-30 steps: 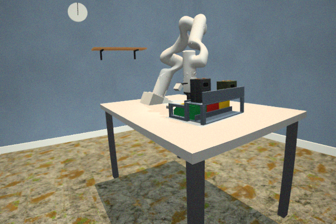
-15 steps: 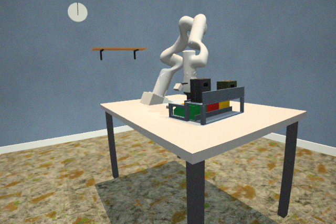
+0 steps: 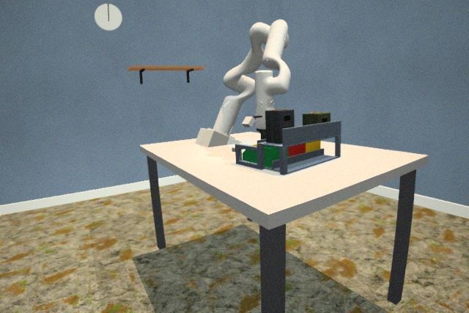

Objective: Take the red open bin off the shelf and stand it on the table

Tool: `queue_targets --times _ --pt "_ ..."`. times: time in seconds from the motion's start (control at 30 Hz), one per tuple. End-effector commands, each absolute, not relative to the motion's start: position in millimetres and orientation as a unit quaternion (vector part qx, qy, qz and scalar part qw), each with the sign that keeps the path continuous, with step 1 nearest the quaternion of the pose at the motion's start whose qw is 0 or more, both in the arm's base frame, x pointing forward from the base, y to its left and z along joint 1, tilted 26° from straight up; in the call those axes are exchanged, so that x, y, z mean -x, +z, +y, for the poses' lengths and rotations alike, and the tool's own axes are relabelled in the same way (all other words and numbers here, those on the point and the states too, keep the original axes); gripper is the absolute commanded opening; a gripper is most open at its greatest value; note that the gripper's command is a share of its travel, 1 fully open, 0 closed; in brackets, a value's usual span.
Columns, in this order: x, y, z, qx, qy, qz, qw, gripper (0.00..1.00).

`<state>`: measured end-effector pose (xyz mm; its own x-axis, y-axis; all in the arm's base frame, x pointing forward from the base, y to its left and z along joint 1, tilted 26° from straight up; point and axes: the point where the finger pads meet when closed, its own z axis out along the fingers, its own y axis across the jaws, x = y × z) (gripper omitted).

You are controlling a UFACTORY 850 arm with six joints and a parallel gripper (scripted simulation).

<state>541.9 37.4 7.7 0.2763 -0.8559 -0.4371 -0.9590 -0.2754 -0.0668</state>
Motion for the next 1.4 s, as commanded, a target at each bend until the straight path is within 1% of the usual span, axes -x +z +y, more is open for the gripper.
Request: queue_targets --times 0.0,1.1,1.37 --pt "-543 8 37 0.782 0.159 0.580 0.162 0.00" --pt "-543 17 33 0.782 0.159 0.580 0.162 0.00" --pt "-544 31 26 0.782 0.159 0.580 0.162 0.00"
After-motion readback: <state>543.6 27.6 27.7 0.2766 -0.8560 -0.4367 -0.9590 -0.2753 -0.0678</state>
